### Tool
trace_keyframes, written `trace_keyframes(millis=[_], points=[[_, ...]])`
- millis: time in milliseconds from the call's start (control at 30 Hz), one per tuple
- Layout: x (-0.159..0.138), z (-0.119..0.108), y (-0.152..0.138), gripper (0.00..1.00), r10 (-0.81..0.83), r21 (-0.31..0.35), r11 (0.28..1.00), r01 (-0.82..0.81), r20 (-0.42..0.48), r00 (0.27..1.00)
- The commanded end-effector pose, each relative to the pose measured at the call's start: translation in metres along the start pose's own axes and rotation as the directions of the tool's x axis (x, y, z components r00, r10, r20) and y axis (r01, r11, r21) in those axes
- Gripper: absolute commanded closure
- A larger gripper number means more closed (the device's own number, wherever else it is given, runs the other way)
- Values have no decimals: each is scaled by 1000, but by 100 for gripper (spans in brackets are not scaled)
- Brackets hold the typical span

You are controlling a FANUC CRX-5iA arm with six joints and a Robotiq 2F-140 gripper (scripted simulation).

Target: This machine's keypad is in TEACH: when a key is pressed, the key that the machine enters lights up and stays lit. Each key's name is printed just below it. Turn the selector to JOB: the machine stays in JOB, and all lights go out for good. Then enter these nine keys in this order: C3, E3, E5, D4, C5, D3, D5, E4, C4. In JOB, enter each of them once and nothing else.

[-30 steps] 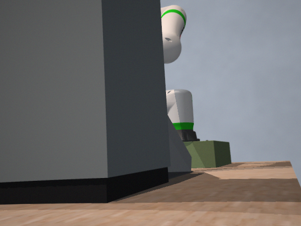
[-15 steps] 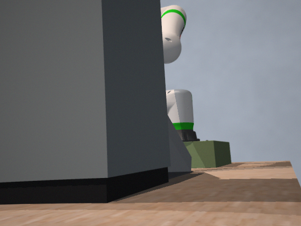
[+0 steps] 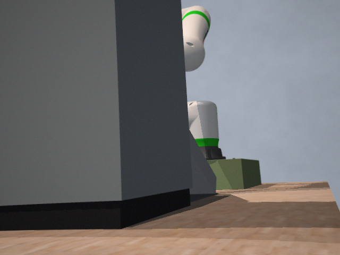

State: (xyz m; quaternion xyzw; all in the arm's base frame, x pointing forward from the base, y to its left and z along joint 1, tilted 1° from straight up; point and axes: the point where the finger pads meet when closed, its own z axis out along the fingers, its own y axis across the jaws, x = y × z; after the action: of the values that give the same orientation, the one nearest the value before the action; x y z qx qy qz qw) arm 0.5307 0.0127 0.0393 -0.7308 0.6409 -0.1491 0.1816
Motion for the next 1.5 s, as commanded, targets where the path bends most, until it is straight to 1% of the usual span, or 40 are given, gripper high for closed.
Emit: trace_keyframes(millis=[0,733,1133,1233,1400,1467], points=[[0,-2,0,100,0,0,1000,0,0,1000],[0,-32,0,100,0,0,1000,0,0,1000],[-1,-35,1,100,0,0,1000,0,0,1000],[-15,-35,7,100,0,0,1000,0,0,1000],[-54,-35,27,100,0,0,1000,0,0,1000],[-64,-35,32,100,0,0,1000,0,0,1000]])
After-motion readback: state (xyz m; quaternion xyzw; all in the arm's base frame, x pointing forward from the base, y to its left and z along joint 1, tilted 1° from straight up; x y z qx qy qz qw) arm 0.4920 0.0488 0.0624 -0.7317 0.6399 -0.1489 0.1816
